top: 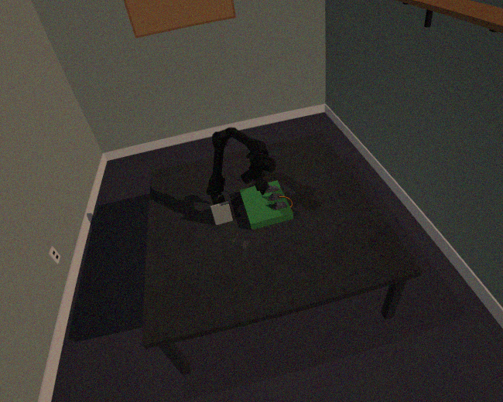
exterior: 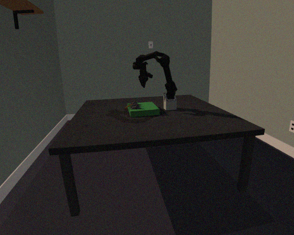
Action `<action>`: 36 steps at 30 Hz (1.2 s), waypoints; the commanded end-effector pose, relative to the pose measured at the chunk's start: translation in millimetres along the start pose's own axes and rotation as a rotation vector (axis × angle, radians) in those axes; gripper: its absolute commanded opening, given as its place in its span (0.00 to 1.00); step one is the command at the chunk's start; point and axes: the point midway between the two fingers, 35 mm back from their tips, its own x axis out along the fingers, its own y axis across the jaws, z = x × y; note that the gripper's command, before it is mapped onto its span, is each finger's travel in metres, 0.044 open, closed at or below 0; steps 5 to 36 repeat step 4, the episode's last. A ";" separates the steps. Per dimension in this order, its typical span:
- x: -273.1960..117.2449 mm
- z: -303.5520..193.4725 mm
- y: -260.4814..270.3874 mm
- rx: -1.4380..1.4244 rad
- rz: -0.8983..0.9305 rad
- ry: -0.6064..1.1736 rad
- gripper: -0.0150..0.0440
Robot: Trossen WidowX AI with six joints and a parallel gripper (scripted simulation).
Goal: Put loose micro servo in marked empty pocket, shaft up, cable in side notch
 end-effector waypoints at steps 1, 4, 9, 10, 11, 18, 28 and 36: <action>-0.3 0.4 0.1 -0.006 0.002 -0.003 1.00; -0.3 0.4 0.1 -0.006 0.002 -0.003 1.00; -0.3 0.4 0.1 -0.006 0.002 -0.003 1.00; -0.3 0.4 0.1 -0.006 0.002 -0.003 1.00; -0.3 0.4 0.1 -0.006 0.002 -0.003 1.00; -0.3 0.4 0.1 -0.006 0.002 -0.003 1.00; -0.3 0.4 0.1 -0.006 0.002 -0.003 1.00; -0.3 0.4 0.1 -0.006 0.002 -0.003 1.00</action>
